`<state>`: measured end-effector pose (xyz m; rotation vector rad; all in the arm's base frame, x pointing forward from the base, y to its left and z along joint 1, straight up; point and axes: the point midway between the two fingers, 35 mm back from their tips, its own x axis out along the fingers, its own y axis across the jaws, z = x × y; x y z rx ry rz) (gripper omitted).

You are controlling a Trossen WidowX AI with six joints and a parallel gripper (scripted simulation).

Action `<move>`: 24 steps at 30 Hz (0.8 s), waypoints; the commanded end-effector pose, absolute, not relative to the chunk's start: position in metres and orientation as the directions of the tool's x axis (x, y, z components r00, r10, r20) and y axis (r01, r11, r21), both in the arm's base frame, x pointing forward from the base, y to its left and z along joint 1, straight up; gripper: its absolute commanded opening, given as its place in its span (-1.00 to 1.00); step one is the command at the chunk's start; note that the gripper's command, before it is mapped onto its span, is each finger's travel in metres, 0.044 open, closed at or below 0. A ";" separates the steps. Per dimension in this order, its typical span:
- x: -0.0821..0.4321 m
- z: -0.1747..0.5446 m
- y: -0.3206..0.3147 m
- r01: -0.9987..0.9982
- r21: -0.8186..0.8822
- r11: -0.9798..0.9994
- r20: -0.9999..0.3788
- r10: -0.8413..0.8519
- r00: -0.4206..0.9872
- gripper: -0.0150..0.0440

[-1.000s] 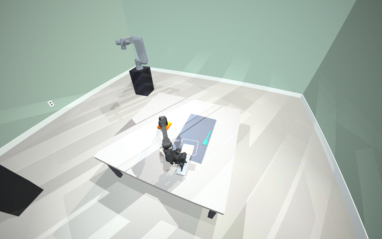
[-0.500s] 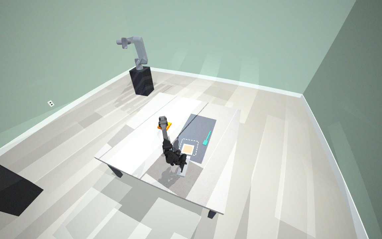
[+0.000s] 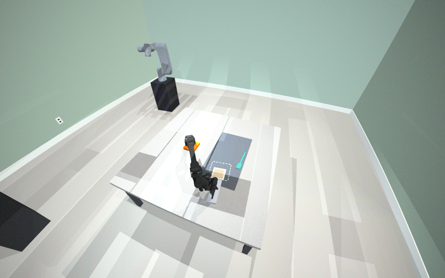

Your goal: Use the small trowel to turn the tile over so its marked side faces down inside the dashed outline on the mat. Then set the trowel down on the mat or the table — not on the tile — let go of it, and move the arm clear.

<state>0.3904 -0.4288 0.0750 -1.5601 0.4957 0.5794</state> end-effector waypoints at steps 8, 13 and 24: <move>0.390 0.074 -0.410 -0.629 -0.775 -0.067 -0.632 0.038 0.774 -0.49; 0.389 0.073 -0.406 -0.629 -0.775 -0.066 -0.632 0.038 0.774 -0.49; 0.392 0.088 -0.423 -0.622 -0.779 -0.077 -0.625 0.028 0.780 -0.49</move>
